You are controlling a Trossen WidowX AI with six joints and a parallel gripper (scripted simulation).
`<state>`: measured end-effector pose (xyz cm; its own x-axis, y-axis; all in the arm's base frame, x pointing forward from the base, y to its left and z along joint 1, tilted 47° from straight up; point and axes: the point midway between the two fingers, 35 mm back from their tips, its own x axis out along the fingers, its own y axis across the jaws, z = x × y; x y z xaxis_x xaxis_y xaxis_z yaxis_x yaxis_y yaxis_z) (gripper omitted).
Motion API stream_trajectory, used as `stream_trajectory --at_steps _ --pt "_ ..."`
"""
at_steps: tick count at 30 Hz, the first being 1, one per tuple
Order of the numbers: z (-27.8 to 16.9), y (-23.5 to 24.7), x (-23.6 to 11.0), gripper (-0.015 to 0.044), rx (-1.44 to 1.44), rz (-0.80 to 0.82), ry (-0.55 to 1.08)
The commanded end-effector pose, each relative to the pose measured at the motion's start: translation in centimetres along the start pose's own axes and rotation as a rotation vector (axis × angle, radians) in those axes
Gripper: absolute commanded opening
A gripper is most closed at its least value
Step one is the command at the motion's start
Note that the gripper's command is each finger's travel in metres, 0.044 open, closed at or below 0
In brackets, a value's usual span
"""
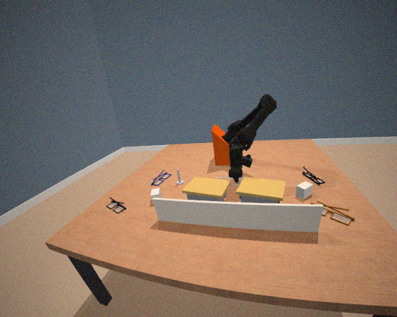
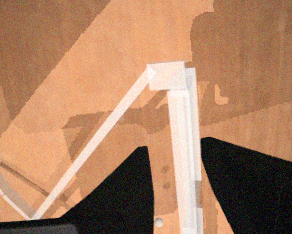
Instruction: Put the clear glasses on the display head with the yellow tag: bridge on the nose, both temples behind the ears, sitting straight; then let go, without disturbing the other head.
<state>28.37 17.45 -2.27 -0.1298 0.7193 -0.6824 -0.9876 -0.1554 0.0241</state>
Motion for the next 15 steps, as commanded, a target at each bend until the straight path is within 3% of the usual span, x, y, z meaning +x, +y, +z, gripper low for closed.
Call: stream_trajectory --at_steps 1,15 --pt "0.0 -0.02 0.0 0.0087 0.0 0.0 0.0" --pt "0.0 -0.02 0.0 0.0 0.0 0.0 0.0"
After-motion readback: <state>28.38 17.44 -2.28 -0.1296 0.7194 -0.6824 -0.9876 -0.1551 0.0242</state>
